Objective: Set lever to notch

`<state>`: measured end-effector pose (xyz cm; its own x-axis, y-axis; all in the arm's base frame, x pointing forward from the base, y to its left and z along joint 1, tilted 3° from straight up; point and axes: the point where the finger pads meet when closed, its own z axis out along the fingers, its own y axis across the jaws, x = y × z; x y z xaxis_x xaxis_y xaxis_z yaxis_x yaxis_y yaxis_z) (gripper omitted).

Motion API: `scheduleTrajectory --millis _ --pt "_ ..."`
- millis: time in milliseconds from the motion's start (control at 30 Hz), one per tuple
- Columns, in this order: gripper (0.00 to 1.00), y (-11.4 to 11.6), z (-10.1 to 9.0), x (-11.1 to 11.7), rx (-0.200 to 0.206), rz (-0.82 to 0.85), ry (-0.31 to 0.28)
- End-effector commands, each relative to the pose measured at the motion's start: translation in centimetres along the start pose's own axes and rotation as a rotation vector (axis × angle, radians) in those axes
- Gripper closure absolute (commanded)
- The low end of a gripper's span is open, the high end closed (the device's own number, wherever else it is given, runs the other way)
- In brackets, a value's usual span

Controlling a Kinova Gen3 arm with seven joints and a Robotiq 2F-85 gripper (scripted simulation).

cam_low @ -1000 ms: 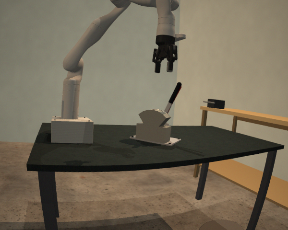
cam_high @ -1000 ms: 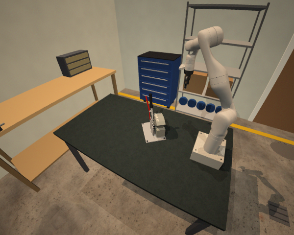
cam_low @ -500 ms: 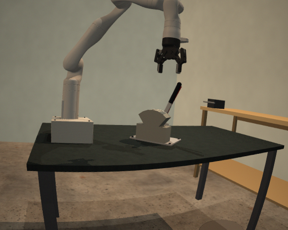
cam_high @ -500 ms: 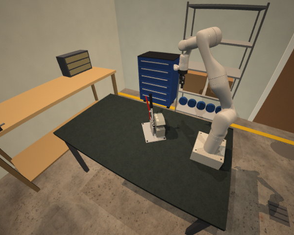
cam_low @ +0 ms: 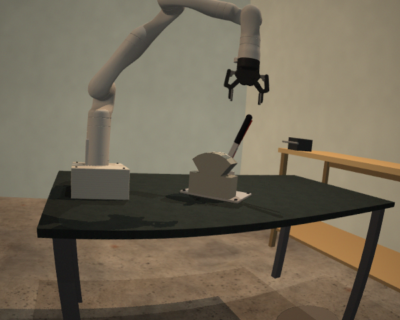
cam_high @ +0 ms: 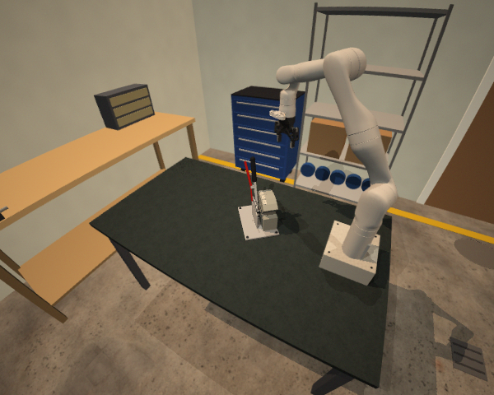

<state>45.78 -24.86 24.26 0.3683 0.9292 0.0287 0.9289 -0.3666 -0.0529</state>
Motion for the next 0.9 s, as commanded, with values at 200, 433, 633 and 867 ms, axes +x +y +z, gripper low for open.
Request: scheduleTrajectory --millis 200,433,633,867 --pt "0.00 2.1 -1.2 8.0 -0.009 -0.488 -0.002" --pt "0.00 2.6 -1.9 11.8 -0.014 -0.734 -0.003" --pt "0.00 2.8 -2.5 15.3 -0.022 -0.960 -0.005" --pt "0.00 2.8 -3.0 17.4 -0.027 -1.098 -0.006"
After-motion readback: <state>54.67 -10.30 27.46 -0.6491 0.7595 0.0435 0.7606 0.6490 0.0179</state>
